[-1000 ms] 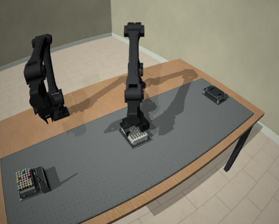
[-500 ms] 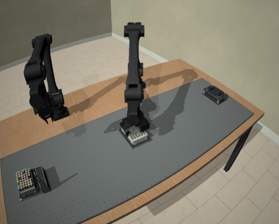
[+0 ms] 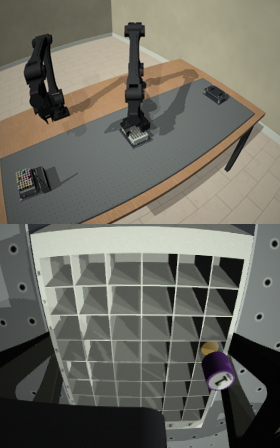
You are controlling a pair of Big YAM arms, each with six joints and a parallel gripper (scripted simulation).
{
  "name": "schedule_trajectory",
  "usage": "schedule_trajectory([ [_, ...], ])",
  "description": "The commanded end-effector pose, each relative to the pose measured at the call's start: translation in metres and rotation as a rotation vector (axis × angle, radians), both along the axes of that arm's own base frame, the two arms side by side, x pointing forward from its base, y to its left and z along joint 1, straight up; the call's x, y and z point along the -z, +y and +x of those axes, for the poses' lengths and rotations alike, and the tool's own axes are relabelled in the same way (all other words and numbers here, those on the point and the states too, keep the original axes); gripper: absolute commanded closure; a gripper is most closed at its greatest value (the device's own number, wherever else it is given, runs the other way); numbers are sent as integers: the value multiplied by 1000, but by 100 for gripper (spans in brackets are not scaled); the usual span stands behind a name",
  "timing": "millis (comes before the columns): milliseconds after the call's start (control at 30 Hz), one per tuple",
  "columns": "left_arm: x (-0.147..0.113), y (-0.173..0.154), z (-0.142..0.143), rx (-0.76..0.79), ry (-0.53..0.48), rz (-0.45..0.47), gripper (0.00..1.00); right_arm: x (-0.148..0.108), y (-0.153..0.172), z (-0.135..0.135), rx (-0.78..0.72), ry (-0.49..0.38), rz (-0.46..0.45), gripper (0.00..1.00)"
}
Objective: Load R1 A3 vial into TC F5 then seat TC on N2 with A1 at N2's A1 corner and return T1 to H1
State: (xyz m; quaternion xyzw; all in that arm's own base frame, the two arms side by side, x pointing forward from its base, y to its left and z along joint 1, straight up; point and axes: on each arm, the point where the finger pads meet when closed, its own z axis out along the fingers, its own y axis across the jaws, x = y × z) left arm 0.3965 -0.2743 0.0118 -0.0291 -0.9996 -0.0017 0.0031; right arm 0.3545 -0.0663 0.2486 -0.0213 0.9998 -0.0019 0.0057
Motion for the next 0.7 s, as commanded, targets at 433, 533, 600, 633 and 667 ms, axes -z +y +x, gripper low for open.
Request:
schedule_trajectory([
  [433,-39,-8,23,-11,-62,-41,100,8,0,-1,13,27,8,76],
  [533,-41,-9,23,-11,-62,-41,100,8,0,-1,13,27,8,76],
  [600,-43,-9,23,-11,-62,-41,100,8,0,-1,13,27,8,76],
  [633,-43,-9,23,-11,-62,-41,100,8,0,-1,13,27,8,76],
  [667,-43,-9,23,-11,-62,-41,100,8,0,-1,13,27,8,76],
])
